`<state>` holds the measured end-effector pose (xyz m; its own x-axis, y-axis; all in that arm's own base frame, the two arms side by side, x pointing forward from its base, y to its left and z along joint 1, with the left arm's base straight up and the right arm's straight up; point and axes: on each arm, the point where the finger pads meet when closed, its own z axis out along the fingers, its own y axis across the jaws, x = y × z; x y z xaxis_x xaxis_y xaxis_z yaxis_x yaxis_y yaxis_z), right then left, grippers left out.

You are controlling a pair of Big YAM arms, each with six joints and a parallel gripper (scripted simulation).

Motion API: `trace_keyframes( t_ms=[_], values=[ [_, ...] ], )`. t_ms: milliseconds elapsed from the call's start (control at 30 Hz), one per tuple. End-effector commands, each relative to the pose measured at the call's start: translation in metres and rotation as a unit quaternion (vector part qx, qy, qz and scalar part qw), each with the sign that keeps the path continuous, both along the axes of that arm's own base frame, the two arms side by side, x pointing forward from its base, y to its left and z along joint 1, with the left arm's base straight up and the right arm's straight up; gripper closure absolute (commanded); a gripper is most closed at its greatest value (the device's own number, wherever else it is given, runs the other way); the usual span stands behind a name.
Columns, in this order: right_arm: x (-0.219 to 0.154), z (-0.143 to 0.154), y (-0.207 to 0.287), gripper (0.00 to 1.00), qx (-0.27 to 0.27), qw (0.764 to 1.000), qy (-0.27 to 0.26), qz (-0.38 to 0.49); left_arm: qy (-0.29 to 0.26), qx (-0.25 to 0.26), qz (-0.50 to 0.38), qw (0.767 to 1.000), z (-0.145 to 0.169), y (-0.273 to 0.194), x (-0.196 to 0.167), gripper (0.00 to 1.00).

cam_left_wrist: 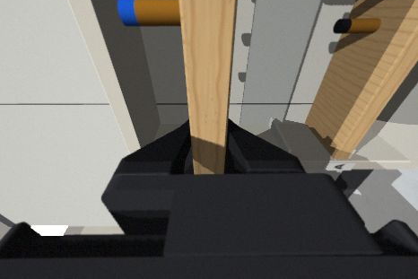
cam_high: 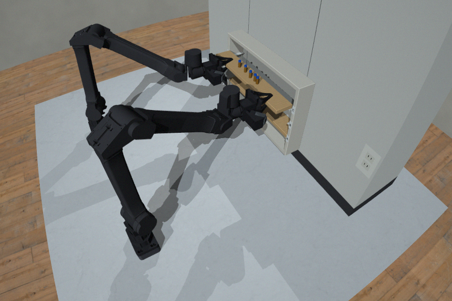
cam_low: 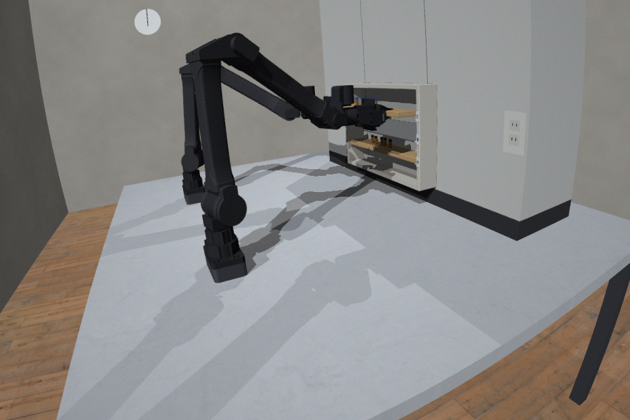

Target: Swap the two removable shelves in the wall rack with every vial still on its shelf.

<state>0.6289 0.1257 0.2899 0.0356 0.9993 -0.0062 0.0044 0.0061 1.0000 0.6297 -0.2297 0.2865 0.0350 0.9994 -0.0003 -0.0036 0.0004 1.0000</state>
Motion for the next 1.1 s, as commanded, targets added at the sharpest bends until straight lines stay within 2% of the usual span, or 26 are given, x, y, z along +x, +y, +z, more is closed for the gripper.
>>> trace_keyframes(
  t_ms=[0, 1067],
  values=[
    [0.027, 0.053, -0.004, 0.88, 0.008, 0.999, -0.044, -0.005, -0.04, -0.018, 0.001, 0.999, 0.052, -0.005, 0.026, 0.88],
    [0.072, 0.05, -0.006, 0.88, 0.008, 0.999, -0.045, -0.005, -0.042, -0.019, 0.001, 0.999, 0.049, -0.007, 0.07, 0.88]
  ],
)
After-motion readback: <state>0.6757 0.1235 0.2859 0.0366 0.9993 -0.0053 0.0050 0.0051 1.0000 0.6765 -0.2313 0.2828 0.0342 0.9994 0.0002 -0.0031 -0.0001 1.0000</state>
